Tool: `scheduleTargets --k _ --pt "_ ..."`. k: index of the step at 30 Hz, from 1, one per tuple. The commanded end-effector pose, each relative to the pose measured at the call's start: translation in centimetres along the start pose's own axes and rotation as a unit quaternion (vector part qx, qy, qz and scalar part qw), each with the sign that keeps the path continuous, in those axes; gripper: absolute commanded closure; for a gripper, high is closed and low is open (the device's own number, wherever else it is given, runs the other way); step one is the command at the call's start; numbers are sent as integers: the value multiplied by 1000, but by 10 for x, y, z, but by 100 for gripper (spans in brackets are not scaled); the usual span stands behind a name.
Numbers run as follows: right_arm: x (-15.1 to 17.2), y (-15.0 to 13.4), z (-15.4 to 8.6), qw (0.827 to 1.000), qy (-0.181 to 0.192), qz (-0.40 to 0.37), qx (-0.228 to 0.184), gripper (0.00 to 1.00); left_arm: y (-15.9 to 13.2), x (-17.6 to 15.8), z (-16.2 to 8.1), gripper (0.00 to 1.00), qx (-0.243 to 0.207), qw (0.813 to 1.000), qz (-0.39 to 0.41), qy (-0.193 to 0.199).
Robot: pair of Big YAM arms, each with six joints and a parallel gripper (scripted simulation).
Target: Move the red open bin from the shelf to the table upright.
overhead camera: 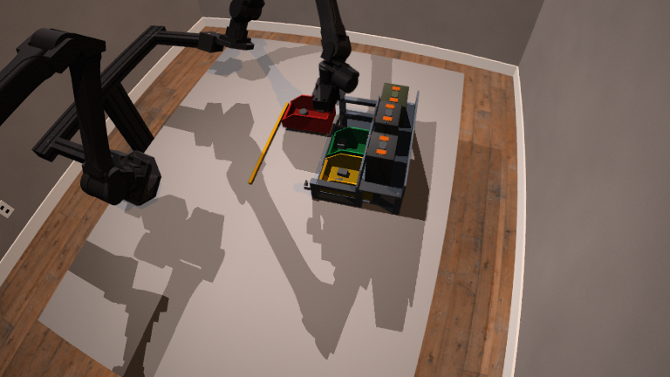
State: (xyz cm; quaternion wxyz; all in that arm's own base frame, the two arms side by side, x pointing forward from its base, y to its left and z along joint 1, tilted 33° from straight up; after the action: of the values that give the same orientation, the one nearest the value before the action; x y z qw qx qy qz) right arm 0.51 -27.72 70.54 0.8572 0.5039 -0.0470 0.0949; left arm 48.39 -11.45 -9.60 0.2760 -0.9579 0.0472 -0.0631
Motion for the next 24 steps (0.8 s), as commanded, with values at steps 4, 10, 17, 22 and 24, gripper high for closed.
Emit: scheduleTargets --k 4,10,17,22,24 --pt "-1 17 -9 1000 -1 0 -25 0 12 16 -37 100 -15 999 -1 40" --pt "-1 17 -9 1000 -1 0 -25 0 12 17 -35 100 -15 999 4 41" --pt "-1 17 -9 1000 -1 0 -25 0 12 17 -32 100 -14 999 6 40" --pt "-1 17 -9 1000 -1 0 -25 0 12 19 -30 100 -15 999 5 42" --pt "-1 17 -9 1000 -1 0 -25 0 12 19 -29 100 -15 999 4 43"
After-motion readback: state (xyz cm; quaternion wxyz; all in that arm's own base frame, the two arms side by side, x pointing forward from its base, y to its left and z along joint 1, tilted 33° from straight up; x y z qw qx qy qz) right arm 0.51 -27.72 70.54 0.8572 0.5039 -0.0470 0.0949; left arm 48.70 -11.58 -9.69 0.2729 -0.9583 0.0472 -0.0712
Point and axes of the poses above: on each arm, the point where the finger pads meet when closed, its own z axis out along the fingers, its own x axis across the jaws, y = z × x, the point moved 1 cm from there along -z, back along the fingers, and after that the axes turned 12 degrees about z, right-handed, at the moved point
